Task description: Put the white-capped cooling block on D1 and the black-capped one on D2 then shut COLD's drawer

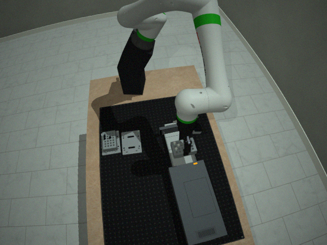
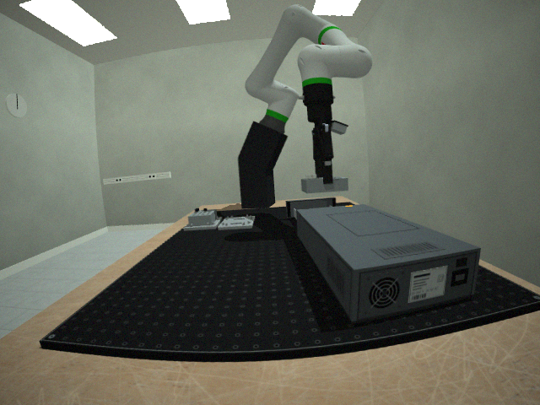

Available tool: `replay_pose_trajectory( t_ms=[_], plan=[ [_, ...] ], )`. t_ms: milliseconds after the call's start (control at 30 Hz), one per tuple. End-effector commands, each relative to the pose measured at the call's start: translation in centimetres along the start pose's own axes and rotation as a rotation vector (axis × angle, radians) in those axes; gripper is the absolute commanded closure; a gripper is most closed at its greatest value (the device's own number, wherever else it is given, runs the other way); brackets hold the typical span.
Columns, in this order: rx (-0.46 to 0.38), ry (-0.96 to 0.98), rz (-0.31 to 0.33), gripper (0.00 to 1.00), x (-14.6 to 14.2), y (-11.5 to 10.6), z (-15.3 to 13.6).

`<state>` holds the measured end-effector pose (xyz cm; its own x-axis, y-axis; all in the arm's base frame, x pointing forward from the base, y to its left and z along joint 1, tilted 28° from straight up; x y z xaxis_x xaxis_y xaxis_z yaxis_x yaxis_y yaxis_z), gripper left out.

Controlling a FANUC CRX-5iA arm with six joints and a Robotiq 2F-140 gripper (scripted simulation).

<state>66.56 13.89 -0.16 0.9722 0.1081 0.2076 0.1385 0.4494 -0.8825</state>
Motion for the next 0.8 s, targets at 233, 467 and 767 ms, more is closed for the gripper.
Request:
replay_pose_trajectory(
  t_ms=[233, 467, 767],
  plan=[
    [0.0, 0.239, -0.002, 0.9, -1.5, -0.1, -1.8],
    [0.0, 0.373, -0.002, 0.9, -2.4, -0.1, -2.8],
    [0.0, 0.613, -0.002, 0.9, -4.0, -0.1, -4.6]
  ],
)
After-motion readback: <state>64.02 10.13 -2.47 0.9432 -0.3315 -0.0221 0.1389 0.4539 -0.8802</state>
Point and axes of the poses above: the point where the finger pads meet when closed, its own y axis out along the fingers, its own x axis across the jaws, z = x × y, the point moved 8 cm from there along -y, back along the fingers, and after that the axes turned 9 degrees about -y, right-handed, at the moved point
